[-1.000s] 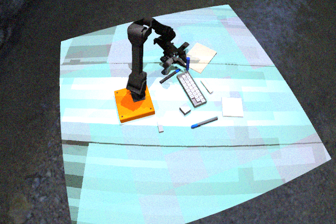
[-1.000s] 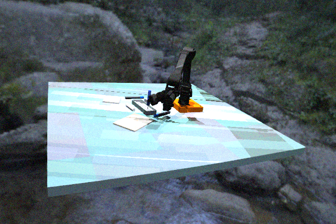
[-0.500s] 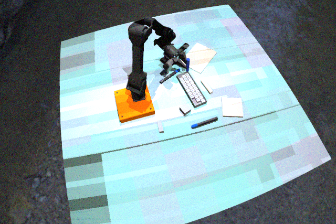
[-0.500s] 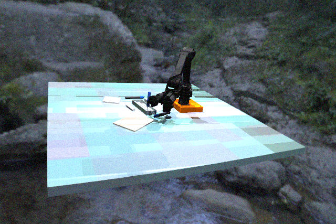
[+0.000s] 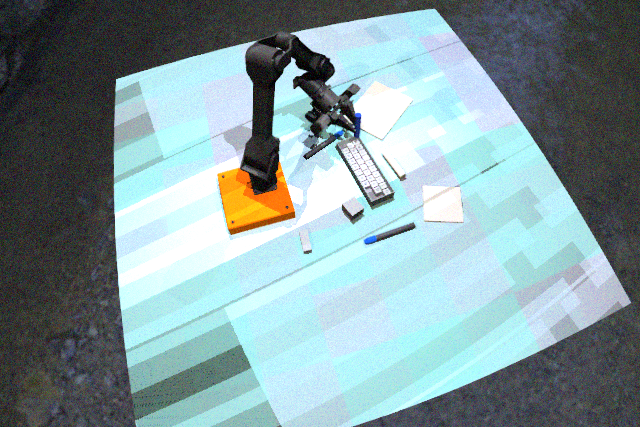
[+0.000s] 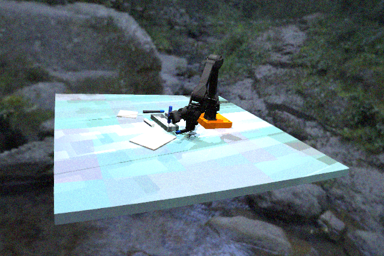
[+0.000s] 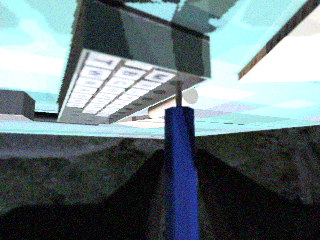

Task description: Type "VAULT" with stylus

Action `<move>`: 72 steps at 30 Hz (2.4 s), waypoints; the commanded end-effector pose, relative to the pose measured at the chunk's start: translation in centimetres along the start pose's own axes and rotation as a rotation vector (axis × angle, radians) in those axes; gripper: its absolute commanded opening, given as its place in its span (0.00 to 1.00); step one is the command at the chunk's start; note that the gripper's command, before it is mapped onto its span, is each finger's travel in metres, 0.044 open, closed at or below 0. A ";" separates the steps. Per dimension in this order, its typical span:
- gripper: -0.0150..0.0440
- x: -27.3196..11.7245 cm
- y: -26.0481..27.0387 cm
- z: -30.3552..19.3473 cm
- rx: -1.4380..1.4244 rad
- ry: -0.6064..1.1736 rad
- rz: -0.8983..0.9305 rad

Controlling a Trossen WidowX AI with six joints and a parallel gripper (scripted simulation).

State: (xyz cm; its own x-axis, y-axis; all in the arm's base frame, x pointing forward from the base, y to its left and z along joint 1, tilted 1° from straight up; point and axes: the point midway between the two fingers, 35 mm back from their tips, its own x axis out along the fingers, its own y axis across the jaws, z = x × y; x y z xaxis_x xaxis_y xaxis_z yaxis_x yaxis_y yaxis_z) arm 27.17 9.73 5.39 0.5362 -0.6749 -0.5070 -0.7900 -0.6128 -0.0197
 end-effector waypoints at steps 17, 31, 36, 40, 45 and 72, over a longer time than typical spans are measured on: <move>0.39 -0.1 0.0 -0.3 -0.007 0.006 0.000; 0.37 -1.5 0.0 -2.7 0.000 0.002 0.000; 0.29 -1.5 0.0 -2.7 0.000 0.001 0.000; 0.25 -0.5 0.3 -3.0 0.000 -0.014 0.006; 0.25 1.4 1.0 -3.8 0.001 -0.042 0.015; 0.25 9.9 7.3 -10.1 -0.009 0.006 -0.001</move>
State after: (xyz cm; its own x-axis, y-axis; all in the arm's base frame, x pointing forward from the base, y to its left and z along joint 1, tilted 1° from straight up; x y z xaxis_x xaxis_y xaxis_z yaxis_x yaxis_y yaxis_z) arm 29.99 -3.82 8.68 0.5304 -0.6680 -0.5219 -0.7916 -0.6107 -0.0229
